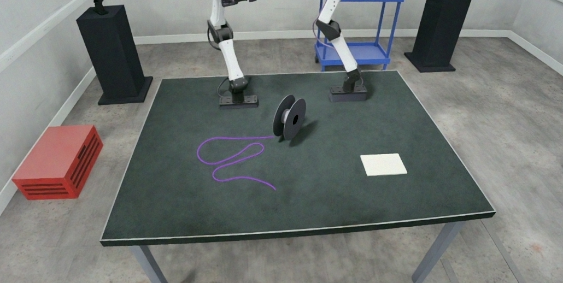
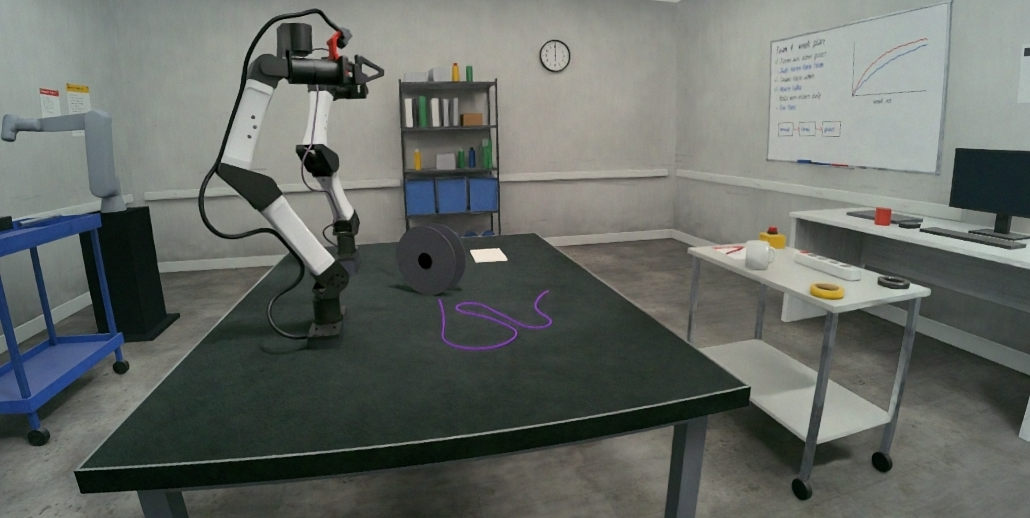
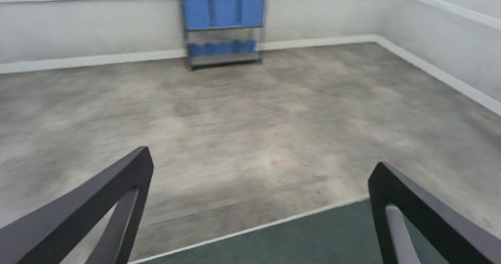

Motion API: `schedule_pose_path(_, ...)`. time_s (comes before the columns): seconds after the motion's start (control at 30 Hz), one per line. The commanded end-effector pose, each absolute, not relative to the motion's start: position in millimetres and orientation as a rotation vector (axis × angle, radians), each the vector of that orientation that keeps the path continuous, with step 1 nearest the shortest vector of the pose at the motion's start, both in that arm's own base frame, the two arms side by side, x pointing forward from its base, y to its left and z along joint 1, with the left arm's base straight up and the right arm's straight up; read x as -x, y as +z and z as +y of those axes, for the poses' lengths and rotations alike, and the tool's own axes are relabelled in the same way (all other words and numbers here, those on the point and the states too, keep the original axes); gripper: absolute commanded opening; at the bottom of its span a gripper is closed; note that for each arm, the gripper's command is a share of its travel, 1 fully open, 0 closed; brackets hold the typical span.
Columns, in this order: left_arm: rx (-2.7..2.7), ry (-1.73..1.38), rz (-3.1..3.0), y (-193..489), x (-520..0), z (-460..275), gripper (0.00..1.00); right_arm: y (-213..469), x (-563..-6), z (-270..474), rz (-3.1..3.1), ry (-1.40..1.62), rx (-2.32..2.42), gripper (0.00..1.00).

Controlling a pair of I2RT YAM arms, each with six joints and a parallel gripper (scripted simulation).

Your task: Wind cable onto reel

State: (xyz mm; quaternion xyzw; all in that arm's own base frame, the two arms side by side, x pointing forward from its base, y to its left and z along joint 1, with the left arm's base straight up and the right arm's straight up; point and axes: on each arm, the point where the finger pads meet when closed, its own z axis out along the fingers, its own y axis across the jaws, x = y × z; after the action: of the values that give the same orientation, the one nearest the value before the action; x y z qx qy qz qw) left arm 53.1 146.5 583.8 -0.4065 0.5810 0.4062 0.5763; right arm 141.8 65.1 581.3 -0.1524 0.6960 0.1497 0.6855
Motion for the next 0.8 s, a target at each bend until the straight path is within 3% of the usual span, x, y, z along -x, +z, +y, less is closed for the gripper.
schedule_pose_path(0.0, 1.014, 1.013, 1.313, 586, -38, 145, 1.0, 595, -138, 48, 1.515, 0.263, 0.255, 1.0)
schedule_pose_path(0.77, 1.206, 1.207, 1.201, 586, 0, 150, 1.0, 595, -146, 1, 1.53, 0.003, 0.004, 1.0)
